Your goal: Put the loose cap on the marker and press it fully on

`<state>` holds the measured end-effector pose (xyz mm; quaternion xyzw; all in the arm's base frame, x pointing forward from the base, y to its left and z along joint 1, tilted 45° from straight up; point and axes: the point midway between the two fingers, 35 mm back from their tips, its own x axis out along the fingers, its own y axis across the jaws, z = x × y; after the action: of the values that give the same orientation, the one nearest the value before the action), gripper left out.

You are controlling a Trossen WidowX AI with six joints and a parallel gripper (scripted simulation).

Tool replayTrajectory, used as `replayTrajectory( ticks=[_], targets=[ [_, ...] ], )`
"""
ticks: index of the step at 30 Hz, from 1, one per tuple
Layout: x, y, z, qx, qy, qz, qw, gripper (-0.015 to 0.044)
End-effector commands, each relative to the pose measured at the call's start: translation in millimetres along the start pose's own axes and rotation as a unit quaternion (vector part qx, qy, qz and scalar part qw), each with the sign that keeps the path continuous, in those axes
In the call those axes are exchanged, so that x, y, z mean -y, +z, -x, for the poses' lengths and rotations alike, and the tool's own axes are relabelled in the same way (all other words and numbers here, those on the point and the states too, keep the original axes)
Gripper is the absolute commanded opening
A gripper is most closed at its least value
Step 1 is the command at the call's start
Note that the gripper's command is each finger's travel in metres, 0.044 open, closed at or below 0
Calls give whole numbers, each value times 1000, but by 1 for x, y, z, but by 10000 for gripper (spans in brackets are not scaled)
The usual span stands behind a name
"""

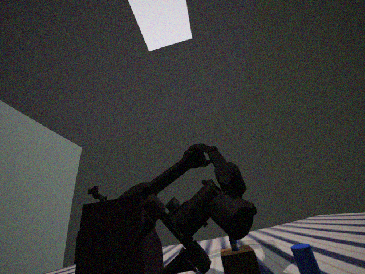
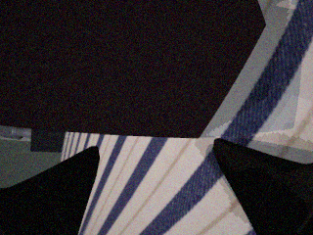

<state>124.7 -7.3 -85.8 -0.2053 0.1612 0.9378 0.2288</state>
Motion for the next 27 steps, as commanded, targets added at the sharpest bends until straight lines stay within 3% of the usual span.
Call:
replayTrajectory(
  ticks=[1,6,13,18,23,27],
  targets=[
    [1,-1,1,-1,-3,-8,1000,374],
    [15,-21,27,-14,-74,-219,973,242],
    [31,-49,75,24,-185,-520,833,238],
    [32,-51,77,27,-190,-532,825,238],
    [36,-66,111,87,-244,-679,687,238],
    [36,-65,110,87,-244,-679,687,238]
  ],
)
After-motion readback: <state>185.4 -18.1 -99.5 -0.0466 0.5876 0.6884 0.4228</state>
